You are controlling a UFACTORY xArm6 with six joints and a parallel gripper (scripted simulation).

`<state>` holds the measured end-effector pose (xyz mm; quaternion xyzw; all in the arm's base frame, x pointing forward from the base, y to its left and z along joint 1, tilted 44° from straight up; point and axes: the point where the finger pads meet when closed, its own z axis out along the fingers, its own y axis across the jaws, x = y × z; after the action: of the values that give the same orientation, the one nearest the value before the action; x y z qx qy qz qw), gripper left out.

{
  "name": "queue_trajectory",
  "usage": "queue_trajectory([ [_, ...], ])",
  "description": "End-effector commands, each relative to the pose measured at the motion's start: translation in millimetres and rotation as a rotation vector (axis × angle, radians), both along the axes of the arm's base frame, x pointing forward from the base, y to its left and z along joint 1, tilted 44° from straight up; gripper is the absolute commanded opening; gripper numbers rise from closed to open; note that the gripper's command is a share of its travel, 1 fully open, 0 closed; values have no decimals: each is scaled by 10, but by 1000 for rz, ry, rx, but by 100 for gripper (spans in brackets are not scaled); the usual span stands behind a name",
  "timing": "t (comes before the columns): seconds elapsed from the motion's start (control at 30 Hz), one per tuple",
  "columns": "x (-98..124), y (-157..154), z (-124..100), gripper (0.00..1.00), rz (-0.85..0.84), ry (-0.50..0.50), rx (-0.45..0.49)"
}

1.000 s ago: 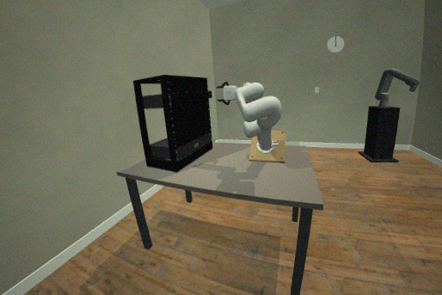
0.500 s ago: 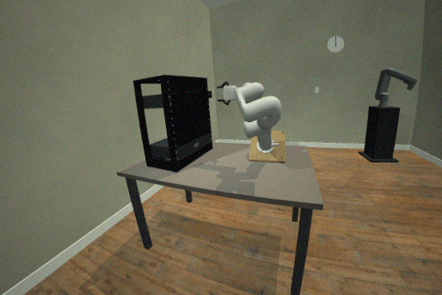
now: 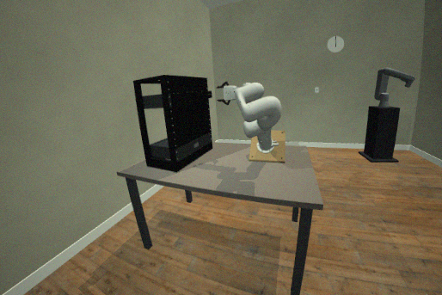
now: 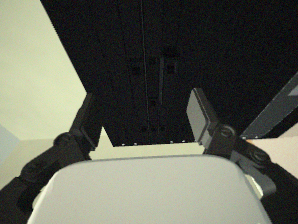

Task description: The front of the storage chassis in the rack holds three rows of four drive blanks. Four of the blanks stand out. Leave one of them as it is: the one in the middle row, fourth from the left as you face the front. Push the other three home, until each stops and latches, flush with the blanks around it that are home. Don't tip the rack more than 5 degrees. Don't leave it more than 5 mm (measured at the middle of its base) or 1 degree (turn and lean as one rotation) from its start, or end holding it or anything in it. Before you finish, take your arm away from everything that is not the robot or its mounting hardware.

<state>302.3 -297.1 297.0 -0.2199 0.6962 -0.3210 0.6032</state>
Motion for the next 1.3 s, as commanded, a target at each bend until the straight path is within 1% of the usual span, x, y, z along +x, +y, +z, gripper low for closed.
queue_trajectory([
  [0.0,1,-8,12,100,-1,-1,-2],
  [0.3,1,-8,12,100,-1,-1,-2],
  [0.33,1,-8,12,0,-1,-1,-2],
  [1.27,1,-8,12,0,-1,-1,-2],
])
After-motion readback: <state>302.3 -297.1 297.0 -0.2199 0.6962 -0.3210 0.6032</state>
